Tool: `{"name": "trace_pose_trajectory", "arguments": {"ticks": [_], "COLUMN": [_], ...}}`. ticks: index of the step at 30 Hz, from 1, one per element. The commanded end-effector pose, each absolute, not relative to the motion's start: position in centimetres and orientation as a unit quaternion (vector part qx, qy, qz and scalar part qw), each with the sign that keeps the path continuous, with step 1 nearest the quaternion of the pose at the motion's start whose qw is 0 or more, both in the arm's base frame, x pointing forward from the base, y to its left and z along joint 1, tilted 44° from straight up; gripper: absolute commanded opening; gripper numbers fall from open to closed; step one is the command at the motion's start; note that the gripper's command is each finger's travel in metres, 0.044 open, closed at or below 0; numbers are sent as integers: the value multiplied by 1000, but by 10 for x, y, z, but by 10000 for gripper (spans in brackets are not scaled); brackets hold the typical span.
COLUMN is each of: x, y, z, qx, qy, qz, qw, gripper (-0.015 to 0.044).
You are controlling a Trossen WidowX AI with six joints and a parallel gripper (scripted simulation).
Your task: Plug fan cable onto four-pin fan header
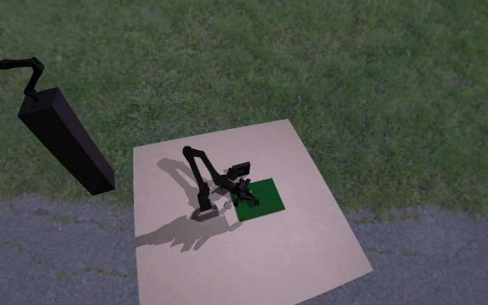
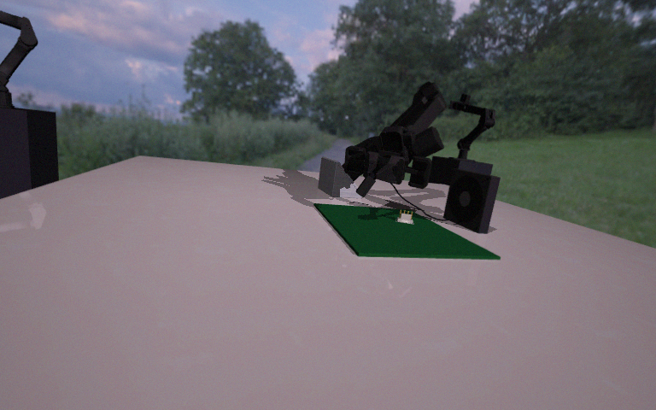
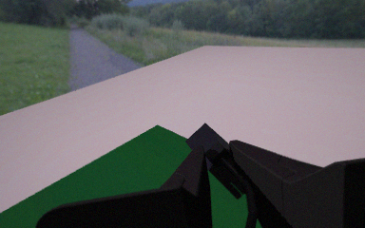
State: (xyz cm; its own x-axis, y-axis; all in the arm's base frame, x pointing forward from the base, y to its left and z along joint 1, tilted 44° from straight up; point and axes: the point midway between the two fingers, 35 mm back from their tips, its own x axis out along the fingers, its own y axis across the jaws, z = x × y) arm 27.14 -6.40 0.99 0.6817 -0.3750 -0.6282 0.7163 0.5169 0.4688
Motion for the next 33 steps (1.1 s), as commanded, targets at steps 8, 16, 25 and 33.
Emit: {"name": "trace_pose_trajectory", "arguments": {"ticks": [8, 16, 25, 33], "x": [268, 265, 261, 262], "y": [-71, -80, -89, -91], "z": [8, 5, 5, 10], "qx": [430, 496, 565, 550], "qy": [217, 211, 199, 201], "qz": [-319, -307, -291, -294], "qw": [816, 784, 746, 756], "gripper": [0, 0, 0, 0]}}
